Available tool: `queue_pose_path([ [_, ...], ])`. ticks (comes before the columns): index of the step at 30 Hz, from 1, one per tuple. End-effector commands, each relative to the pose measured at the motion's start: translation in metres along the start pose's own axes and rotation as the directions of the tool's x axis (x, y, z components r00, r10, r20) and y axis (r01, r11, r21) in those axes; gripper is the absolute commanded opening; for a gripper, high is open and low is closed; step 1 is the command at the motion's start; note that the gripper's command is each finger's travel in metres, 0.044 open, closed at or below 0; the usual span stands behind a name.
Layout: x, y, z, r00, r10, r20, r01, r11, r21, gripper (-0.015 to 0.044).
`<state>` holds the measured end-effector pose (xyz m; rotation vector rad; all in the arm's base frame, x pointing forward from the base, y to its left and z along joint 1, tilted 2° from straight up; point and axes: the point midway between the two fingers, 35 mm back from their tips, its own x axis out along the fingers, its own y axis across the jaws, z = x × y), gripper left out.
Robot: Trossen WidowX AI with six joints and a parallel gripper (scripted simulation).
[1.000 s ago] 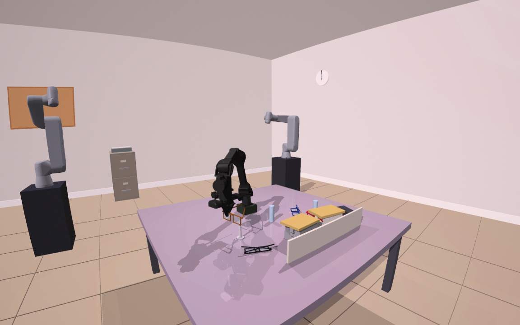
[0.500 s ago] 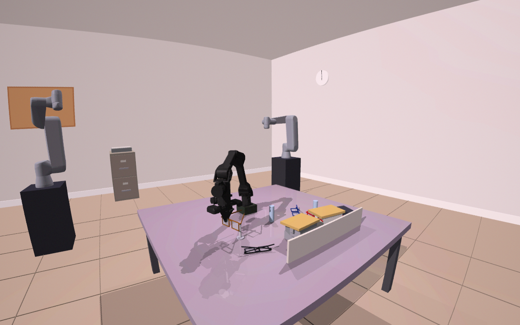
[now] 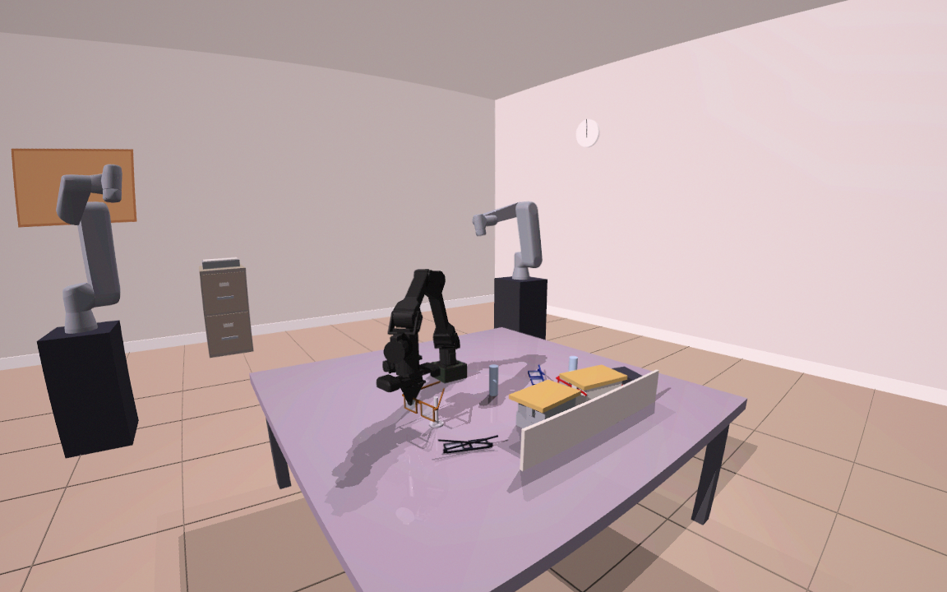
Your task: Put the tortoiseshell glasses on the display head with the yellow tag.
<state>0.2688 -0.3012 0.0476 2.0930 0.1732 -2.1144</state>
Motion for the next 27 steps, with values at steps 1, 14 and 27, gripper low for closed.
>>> queue_pose_path([
  [1, 0.002, 0.002, 0.005, 1.000, -0.003, 0.006, 0.003, 1.000, 0.000, 0.0000],
  [14, 0.002, 0.007, 0.012, 1.000, -0.003, 0.007, 0.003, 1.000, 0.000, 0.0000],
  [27, 0.002, 0.014, 0.022, 1.000, -0.002, 0.008, 0.002, 1.000, 0.000, 0.0000],
])
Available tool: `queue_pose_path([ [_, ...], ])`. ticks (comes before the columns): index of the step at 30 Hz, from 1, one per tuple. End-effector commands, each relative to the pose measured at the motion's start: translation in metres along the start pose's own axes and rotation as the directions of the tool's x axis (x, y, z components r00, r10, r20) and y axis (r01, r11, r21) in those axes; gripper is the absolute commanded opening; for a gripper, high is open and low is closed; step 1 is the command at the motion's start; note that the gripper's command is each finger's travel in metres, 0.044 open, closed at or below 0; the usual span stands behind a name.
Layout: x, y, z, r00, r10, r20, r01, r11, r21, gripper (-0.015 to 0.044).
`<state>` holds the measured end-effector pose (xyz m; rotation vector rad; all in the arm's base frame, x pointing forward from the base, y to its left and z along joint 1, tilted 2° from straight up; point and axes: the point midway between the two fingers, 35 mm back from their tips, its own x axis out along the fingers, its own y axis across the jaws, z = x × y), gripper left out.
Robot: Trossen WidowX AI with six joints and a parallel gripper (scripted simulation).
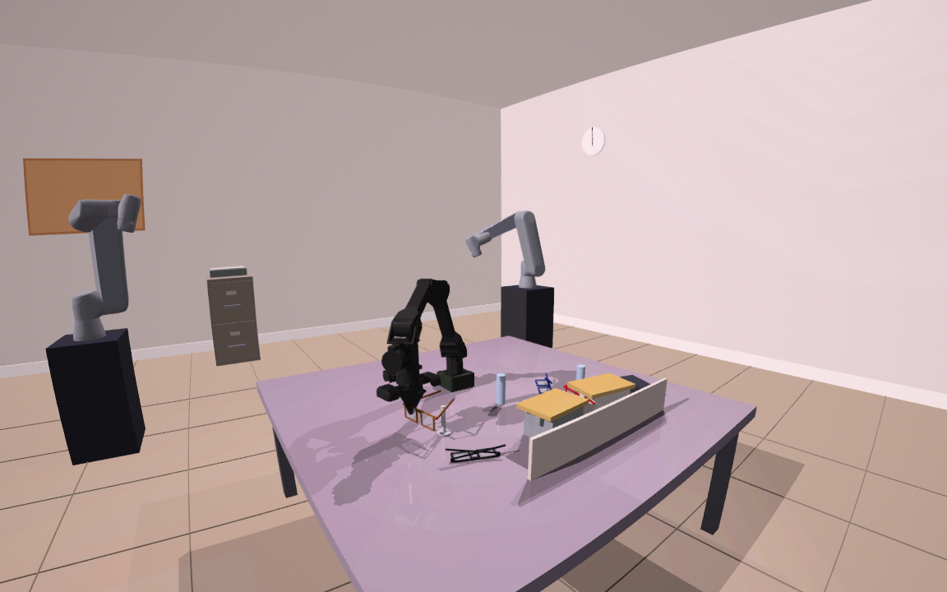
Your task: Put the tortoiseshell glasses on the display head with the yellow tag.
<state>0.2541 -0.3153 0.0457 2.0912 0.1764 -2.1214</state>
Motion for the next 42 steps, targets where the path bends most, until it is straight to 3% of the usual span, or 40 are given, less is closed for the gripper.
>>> queue_pose_path([
  [1, 0.000, 0.004, 0.005, 1.000, 0.002, 0.004, -0.002, 1.000, -0.001, 0.0000],
  [42, 0.000, 0.011, 0.029, 1.000, 0.003, 0.007, -0.003, 1.000, -0.001, 0.0000],
])
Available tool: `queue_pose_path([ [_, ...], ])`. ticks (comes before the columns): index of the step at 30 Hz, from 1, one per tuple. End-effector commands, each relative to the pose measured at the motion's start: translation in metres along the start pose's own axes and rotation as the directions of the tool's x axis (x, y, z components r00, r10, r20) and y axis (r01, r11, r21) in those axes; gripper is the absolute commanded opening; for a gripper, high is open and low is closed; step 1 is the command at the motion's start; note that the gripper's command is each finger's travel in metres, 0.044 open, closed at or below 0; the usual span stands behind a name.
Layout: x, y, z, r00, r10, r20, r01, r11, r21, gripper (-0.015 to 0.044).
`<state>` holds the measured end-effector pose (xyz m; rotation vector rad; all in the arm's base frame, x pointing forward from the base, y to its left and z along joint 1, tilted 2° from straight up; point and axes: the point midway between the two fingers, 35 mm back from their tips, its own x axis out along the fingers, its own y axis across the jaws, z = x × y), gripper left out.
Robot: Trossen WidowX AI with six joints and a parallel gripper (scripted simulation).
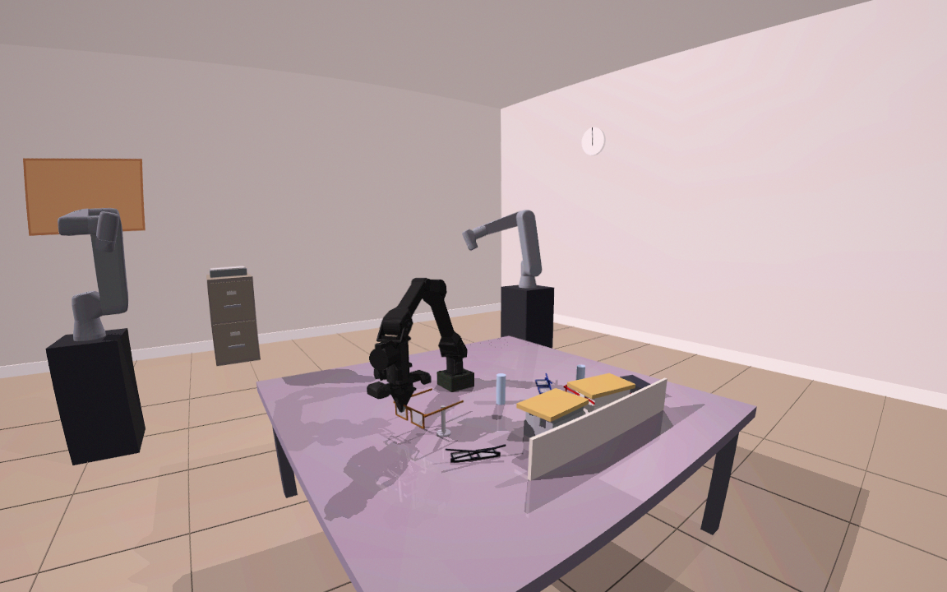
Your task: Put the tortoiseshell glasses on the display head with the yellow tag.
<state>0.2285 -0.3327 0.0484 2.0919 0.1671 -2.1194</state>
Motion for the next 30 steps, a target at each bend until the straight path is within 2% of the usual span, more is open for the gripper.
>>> queue_pose_path([
  [1, 0.002, -0.001, 0.000, 1.000, -0.002, 0.007, 0.002, 1.000, -0.005, 0.0000],
  [20, 0.001, -0.001, -0.008, 1.000, -0.002, 0.007, 0.002, 1.000, -0.005, 0.0000],
  [30, -0.041, 0.000, -0.011, 1.000, -0.002, 0.006, 0.002, 1.000, -0.005, 0.0000],
])
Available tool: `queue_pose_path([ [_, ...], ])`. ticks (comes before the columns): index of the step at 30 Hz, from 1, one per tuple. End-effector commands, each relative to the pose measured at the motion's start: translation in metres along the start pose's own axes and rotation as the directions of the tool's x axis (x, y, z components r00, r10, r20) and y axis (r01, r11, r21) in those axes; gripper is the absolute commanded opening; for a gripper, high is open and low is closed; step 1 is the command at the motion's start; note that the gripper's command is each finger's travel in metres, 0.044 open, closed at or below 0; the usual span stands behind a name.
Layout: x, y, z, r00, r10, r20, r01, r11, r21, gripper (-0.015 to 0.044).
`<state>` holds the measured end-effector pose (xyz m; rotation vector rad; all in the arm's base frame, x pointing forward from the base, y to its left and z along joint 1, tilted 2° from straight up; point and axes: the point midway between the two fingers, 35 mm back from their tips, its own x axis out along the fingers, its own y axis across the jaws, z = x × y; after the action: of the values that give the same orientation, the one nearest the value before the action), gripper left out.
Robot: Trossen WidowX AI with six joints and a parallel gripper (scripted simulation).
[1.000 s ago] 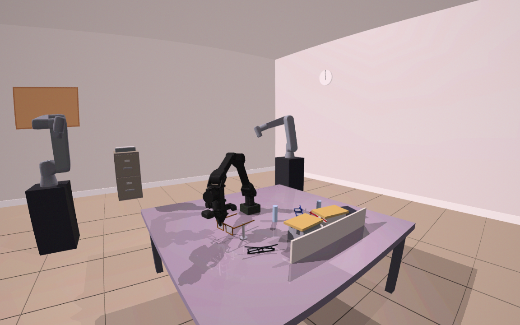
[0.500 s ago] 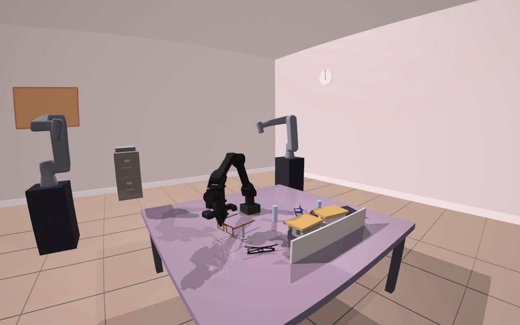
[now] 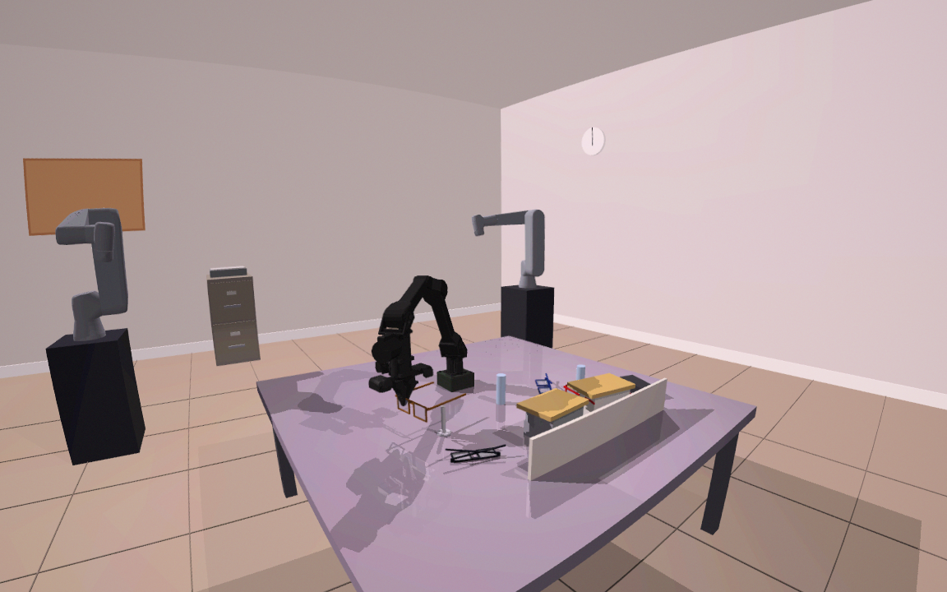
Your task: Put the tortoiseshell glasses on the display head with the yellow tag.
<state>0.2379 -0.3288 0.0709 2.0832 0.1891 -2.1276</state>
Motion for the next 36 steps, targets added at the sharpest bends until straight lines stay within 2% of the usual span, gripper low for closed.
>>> queue_pose_path([
  [1, -0.023, 0.001, -0.002, 1.000, 0.010, -0.001, -0.010, 1.000, 0.005, 0.0000],
  [9, -0.038, -0.003, 0.002, 1.000, -0.005, -0.021, 0.006, 0.999, 0.048, 0.0000],
  [18, -0.057, -0.036, 0.032, 0.972, -0.109, -0.209, 0.186, 0.899, 0.397, 0.0000],
  [27, -0.081, -0.073, 0.054, 0.891, -0.158, -0.426, 0.425, 0.623, 0.657, 0.0000],
  [36, -0.106, -0.108, 0.067, 0.762, -0.133, -0.633, 0.645, 0.231, 0.728, 0.0000],
])
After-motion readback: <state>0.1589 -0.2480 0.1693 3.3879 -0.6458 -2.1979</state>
